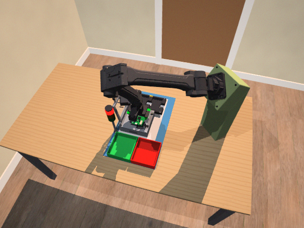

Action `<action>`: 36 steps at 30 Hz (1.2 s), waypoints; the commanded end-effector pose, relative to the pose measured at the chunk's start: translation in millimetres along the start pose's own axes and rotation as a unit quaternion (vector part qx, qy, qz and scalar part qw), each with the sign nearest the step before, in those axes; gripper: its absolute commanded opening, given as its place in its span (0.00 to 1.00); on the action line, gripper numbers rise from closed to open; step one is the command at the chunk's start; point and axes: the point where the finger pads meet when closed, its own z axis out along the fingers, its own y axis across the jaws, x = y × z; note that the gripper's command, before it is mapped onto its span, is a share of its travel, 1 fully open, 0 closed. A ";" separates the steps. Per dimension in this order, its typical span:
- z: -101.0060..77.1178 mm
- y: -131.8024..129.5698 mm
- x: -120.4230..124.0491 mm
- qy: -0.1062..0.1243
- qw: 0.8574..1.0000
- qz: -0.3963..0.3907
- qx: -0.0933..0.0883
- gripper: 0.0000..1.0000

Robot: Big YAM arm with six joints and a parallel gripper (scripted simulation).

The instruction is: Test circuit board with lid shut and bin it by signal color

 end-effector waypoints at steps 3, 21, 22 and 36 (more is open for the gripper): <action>2.6 5.8 2.4 0.001 1.000 0.005 -0.003 0.92; 3.8 9.1 0.7 0.000 1.000 0.005 -0.004 0.92; 3.9 9.3 0.6 0.000 1.000 0.005 -0.004 0.92; 3.5 9.3 1.5 0.000 1.000 0.005 -0.004 0.92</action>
